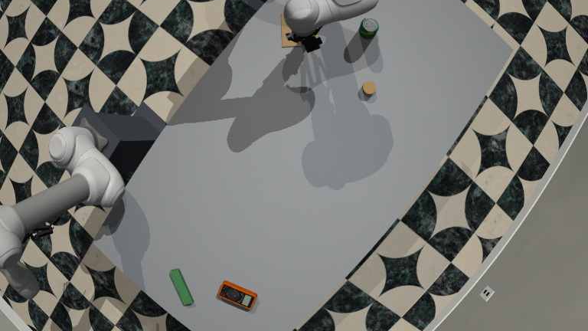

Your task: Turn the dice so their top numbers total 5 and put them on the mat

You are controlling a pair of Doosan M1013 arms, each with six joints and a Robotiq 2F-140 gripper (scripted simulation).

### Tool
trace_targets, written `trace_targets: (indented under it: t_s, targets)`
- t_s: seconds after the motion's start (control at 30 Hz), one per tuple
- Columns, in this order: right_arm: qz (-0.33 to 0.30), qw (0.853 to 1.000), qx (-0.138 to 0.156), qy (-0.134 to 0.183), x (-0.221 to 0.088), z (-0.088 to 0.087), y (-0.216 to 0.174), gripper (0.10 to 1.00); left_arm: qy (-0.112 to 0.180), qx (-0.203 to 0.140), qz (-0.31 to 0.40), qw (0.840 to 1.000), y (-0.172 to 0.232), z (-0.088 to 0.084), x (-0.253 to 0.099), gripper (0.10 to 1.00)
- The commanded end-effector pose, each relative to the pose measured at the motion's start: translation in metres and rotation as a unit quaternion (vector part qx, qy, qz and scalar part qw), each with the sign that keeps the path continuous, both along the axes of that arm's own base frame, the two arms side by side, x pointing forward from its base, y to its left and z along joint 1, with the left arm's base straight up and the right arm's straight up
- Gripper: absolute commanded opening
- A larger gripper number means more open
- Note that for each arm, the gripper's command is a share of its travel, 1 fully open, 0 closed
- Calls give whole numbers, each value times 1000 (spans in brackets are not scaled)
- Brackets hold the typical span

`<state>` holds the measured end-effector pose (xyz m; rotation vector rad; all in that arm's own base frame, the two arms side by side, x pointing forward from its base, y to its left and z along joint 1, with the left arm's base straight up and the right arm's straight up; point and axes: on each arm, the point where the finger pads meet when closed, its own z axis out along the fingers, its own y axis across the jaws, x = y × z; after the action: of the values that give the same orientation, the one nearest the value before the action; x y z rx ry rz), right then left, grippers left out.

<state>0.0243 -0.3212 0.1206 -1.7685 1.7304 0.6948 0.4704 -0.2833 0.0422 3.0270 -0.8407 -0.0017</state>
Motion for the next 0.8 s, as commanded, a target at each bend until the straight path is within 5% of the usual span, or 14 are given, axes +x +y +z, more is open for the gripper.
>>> trace_targets:
  t_s: [0.0,0.77]
  targets:
    - [0,1000,0,0,0,0,0,1000,-1,0,0,1000,0,0,0,184]
    - [0,1000,0,0,0,0,0,1000,-1,0,0,1000,0,-4,0,184]
